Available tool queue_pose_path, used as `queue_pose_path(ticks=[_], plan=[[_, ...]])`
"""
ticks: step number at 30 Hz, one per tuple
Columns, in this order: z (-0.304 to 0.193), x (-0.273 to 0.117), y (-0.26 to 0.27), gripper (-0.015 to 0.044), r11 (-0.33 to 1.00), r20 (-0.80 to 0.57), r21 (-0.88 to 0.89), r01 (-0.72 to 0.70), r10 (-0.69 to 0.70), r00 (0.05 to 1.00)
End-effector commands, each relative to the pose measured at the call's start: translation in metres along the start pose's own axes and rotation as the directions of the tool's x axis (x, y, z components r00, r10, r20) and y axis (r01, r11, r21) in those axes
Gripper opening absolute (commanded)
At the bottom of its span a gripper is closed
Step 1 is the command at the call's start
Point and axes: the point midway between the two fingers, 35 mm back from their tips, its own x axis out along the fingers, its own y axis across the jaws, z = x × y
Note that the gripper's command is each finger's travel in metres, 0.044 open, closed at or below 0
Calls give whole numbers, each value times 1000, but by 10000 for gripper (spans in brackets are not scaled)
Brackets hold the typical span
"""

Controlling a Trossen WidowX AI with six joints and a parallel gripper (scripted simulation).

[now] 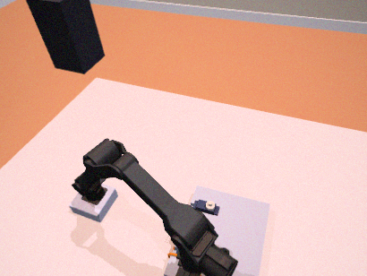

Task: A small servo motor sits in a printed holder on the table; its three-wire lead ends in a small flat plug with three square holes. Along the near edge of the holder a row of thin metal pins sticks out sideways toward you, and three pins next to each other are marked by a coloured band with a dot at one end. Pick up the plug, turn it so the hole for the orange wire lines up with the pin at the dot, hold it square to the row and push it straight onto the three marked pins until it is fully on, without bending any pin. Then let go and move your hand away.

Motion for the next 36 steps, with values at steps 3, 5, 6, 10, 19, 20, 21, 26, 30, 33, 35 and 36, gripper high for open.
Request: queue_pose_path(ticks=[3, 5, 6, 10, 19, 20, 21, 26, 30, 33, 35, 36], plan=[[0, -1, 0, 0, 1000, -3, -3, 2, -2, 1000], [0, -7, -1, 0, 1000, -3, -3, 2, -2, 1000], [0, -11, -1, 0, 1000, -3, -3, 2, -2, 1000], [1, -32, -1, 0, 1000, -3, -2, 2, -2, 1000], [-1, -57, 0, 0, 1000, -3, 14, 2, -2, 1000], [-2, -57, 1, 0, 1000, -3, 30, 2, -2, 1000], [-3, -58, 2, 0, 999, -3, 52, 2, -2, 1000], [-9, -60, 7, 0, 978, -3, 208, 2, -2, 1000], [-15, -62, 11, 0, 942, -4, 335, 2, -1, 1000], [-20, -64, 14, 0, 905, -4, 426, 3, -1, 1000], [-23, -64, 17, 0, 874, -4, 485, 3, -1, 1000], [-25, -65, 18, 0, 858, -5, 514, 3, -1, 1000]])
